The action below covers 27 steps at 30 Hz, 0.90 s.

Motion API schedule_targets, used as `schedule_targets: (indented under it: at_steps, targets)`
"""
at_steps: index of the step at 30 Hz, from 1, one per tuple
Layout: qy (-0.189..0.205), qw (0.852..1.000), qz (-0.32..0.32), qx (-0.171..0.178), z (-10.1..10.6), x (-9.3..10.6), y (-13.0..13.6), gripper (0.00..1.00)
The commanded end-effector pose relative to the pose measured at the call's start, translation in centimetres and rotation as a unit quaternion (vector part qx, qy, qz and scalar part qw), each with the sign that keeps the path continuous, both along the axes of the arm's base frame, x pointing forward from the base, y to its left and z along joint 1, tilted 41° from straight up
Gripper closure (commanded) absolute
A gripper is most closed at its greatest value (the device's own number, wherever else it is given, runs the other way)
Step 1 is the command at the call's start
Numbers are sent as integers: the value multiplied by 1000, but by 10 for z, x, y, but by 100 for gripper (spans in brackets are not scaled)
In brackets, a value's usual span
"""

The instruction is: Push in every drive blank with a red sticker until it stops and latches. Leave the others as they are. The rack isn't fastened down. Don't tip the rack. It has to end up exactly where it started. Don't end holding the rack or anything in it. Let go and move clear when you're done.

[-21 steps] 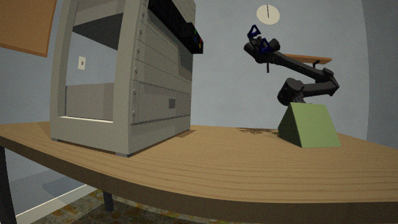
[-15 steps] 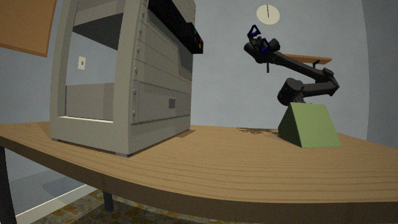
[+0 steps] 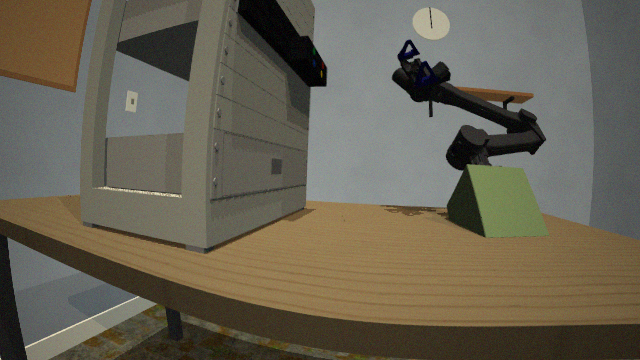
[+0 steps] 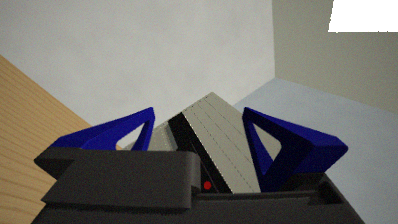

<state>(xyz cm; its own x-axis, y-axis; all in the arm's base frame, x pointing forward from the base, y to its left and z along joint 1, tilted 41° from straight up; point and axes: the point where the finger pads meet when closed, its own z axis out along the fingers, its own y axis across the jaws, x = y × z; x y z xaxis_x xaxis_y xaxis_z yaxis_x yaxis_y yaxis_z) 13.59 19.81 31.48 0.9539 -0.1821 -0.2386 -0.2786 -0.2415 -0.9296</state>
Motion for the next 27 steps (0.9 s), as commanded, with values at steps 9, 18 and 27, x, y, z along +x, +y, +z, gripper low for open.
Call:
schedule_targets:
  at_steps: [9,18,27]
  targets:
    - [-13,1000,0,4,13,1,0,0]
    - [-12,1000,0,4,12,1,1,0]
    - [7,1000,-3,-3,-3,6,4,0]
